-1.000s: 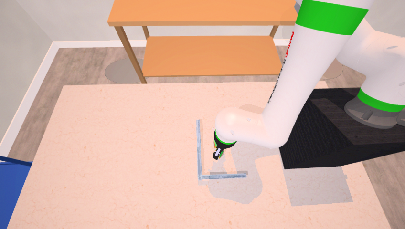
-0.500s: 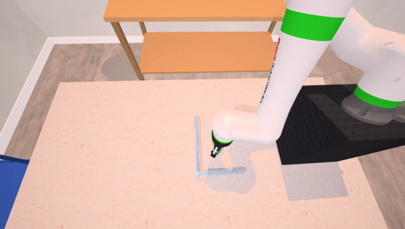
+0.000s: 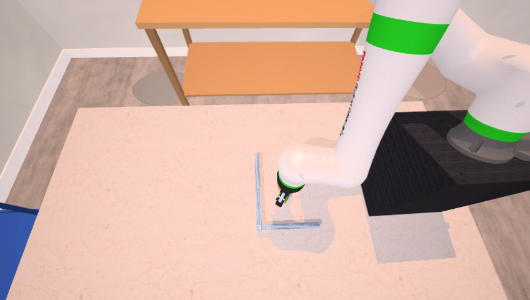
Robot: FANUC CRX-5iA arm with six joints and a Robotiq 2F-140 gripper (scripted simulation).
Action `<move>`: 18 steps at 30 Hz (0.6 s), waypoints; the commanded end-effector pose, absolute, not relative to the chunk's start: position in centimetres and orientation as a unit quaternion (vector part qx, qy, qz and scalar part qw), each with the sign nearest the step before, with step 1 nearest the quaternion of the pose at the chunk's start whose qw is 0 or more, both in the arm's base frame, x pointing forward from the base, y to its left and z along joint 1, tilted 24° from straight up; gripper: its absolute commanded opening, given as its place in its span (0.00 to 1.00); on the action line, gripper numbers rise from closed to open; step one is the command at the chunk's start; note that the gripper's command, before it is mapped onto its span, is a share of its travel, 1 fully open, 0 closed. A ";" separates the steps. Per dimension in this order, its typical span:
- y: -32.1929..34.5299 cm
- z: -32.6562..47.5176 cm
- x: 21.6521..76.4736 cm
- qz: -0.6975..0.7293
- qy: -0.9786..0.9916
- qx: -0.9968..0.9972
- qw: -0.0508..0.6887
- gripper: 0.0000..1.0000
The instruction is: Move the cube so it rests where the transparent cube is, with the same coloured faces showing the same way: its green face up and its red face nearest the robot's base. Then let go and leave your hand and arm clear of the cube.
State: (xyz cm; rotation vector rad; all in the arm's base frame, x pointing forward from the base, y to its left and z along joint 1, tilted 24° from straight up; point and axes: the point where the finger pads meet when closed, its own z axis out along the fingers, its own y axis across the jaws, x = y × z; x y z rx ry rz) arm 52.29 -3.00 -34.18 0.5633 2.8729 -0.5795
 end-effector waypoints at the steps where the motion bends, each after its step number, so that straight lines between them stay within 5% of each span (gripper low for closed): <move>1: -3.0 -34.2 52.3 -0.193 0.960 0.188 0.079 0.41; 4: -3.0 -34.2 52.3 -0.193 0.960 0.188 0.079 0.41; 5: -3.0 -34.2 52.3 -0.193 0.960 0.188 0.079 0.00; 18: -3.0 -34.2 52.3 -0.193 0.960 0.188 0.079 0.00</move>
